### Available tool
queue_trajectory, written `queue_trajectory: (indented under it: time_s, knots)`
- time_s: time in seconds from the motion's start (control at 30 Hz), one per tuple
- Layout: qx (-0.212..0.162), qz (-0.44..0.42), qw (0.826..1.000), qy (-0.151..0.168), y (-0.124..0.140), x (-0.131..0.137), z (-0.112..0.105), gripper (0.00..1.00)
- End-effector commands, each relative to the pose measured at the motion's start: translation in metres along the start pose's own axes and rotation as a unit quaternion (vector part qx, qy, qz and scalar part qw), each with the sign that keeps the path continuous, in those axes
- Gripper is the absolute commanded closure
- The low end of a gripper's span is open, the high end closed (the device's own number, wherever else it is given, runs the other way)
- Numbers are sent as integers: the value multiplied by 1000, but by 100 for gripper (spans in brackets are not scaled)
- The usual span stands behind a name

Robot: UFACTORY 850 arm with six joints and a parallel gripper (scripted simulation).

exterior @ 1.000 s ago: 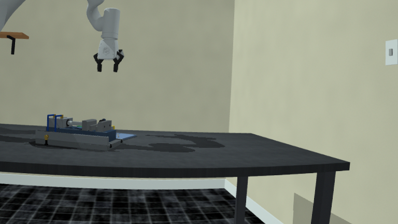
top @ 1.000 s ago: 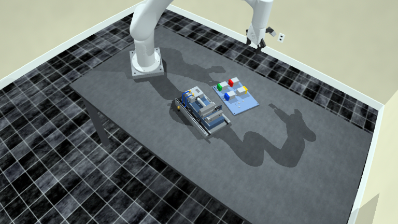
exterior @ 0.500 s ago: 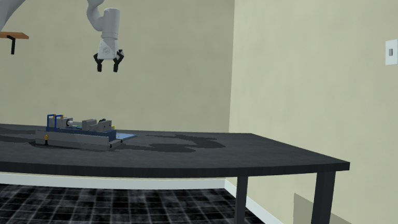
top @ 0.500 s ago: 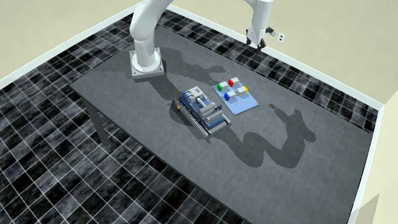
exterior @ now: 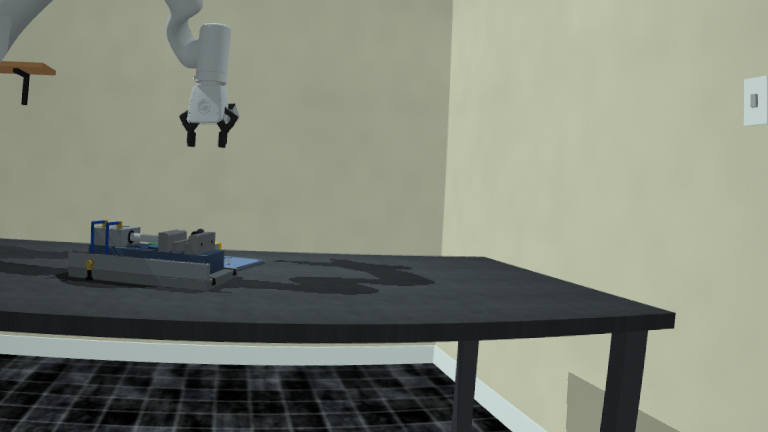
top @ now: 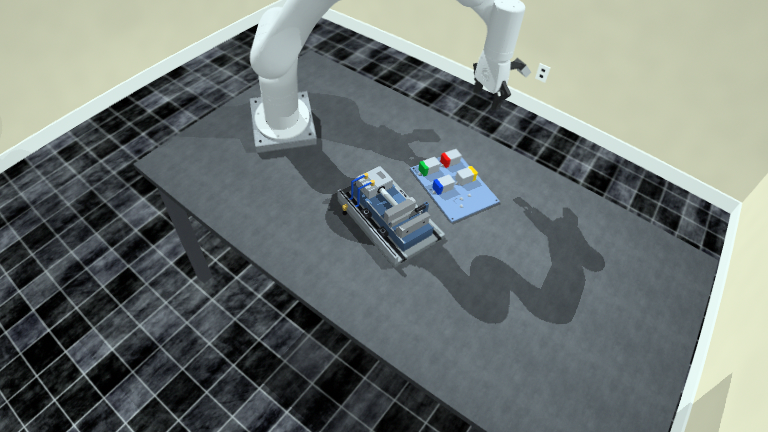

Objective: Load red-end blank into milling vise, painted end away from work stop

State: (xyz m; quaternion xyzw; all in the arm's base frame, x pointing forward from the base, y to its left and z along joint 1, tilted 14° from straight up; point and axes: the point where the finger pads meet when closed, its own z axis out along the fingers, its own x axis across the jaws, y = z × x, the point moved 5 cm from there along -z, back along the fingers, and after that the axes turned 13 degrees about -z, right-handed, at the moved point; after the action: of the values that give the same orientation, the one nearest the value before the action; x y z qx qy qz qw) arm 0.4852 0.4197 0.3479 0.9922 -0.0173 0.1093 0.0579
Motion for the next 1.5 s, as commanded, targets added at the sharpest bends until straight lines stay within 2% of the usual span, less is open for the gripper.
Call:
queue_trajectory:
  time_s: [0.0, 0.07, 0.3, 0.63, 1.47]
  knots:
    - [1, 0, 1000, 1, 0, 1, 16, 0]
    - [1, 0, 1000, 1, 0, 1, 26, 0]
    - [1, 0, 1000, 1, 0, 1, 26, 0]
    - [1, 0, 1000, 1, 1, 1, 86, 0]
    - [1, 0, 1000, 1, 2, 1, 91, 0]
